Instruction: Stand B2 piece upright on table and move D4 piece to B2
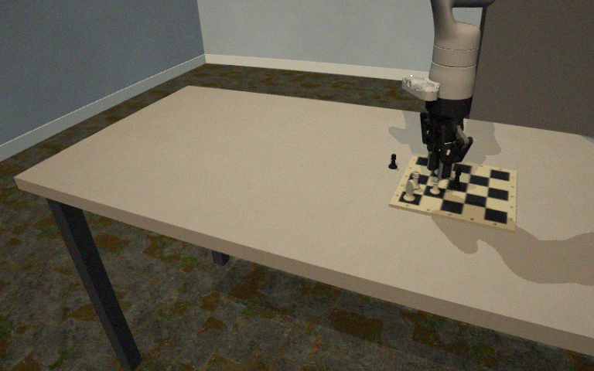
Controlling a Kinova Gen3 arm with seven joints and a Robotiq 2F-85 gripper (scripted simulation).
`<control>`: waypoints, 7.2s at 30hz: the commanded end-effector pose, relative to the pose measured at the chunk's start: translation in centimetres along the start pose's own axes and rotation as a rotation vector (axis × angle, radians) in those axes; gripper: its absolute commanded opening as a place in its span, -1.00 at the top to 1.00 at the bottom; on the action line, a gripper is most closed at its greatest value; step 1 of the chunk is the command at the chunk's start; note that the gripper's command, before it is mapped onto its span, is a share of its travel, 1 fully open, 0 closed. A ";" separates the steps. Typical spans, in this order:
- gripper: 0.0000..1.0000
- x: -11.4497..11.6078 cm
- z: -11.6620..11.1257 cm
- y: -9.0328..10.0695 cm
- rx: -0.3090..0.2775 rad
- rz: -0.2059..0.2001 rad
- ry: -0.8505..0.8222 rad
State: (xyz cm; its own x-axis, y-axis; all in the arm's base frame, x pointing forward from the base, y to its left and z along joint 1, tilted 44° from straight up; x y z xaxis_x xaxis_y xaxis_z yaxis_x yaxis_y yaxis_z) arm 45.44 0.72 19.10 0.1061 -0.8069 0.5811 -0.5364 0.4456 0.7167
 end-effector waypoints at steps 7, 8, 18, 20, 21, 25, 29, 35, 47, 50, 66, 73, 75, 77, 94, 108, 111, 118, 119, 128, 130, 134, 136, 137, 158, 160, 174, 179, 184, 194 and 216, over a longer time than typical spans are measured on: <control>0.33 0.0 0.0 0.0 0.001 -0.001 0.000; 0.33 0.0 0.0 0.0 0.001 -0.001 0.000; 0.33 0.0 0.0 0.0 0.001 -0.001 0.000; 0.33 0.0 0.0 0.0 0.001 -0.001 0.000; 0.33 0.0 0.0 0.0 0.001 -0.001 0.000; 0.33 0.0 0.0 0.0 0.001 -0.001 0.000; 0.33 0.0 0.0 0.0 0.001 -0.001 0.000; 0.33 0.0 0.0 -0.2 0.001 -0.001 0.000; 0.33 0.0 0.0 -1.8 0.001 -0.001 0.000; 0.33 0.0 0.0 -2.4 0.001 -0.001 0.000; 0.33 0.0 0.0 -3.3 0.001 -0.001 0.000; 0.33 0.0 0.0 -3.3 0.001 -0.001 0.000; 0.33 0.0 0.0 -3.3 0.001 -0.001 0.000; 0.33 0.0 0.0 -3.3 0.001 -0.001 0.000; 0.33 0.0 0.0 -3.3 0.001 -0.001 0.000; 1.00 0.0 0.0 -3.3 0.001 -0.001 0.000; 1.00 0.0 0.0 -3.3 0.001 -0.001 0.000; 1.00 0.0 0.0 -3.3 0.001 -0.001 0.000; 1.00 0.0 0.0 -3.3 0.001 -0.001 0.000; 1.00 0.0 0.0 -3.3 0.001 -0.001 0.000; 1.00 0.0 0.0 -3.3 0.001 -0.001 0.000; 1.00 0.0 0.0 -3.2 0.001 -0.001 0.000; 1.00 0.0 0.0 -3.2 0.001 -0.001 0.000; 1.00 0.0 0.0 -3.1 0.001 -0.001 0.000; 1.00 0.0 0.0 2.1 0.001 -0.001 0.000; 1.00 0.0 0.0 2.9 0.001 -0.001 0.000; 1.00 0.0 0.0 6.4 0.001 -0.001 0.000; 1.00 0.0 0.0 6.7 0.001 -0.001 0.000; 1.00 0.0 0.0 6.7 0.001 -0.001 0.000; 1.00 0.4 0.8 6.7 0.002 0.004 0.007; 1.00 3.5 10.0 7.0 0.000 -0.001 0.085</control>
State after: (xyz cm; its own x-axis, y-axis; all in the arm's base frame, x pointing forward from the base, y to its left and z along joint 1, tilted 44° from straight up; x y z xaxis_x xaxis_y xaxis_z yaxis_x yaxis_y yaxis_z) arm 33.73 -2.89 22.21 0.1784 -0.7704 0.6121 -0.5351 0.4460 0.7174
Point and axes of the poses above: the point where the finger pads meet when closed, its own y axis back along the fingers, its own x axis across the jaws, z = x × y, the point moved 7 cm from there along y, back along the fingers, and after that the axes turned 14 degrees about -y, right-handed, at the moved point
